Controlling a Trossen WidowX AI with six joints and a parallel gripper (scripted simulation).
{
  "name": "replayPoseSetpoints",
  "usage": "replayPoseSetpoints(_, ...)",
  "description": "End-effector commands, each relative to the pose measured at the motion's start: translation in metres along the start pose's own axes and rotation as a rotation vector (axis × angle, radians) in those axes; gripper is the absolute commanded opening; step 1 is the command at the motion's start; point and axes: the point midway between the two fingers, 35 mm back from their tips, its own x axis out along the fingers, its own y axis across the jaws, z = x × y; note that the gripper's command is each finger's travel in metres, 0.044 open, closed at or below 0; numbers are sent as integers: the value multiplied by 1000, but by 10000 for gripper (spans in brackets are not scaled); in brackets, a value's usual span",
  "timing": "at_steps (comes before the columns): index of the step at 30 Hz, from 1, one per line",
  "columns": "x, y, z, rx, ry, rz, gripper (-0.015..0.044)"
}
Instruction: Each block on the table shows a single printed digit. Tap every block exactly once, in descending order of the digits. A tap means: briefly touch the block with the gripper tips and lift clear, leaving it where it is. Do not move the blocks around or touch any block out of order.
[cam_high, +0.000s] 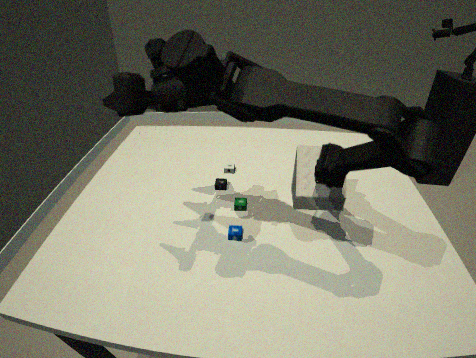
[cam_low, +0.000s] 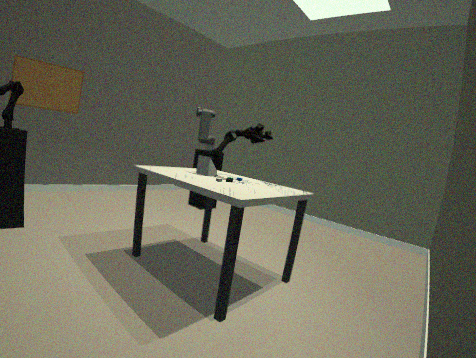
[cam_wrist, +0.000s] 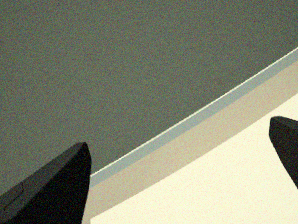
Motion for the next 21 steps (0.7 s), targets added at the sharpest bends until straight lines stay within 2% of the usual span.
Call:
replayPoseSetpoints(1,26,-73,-2,-185,137,-225,400)
replayPoseSetpoints(12,29,-202,-19,-432,539,-490,400)
replayPoseSetpoints(21,-1,-287,-44,-514,955,-495,400)
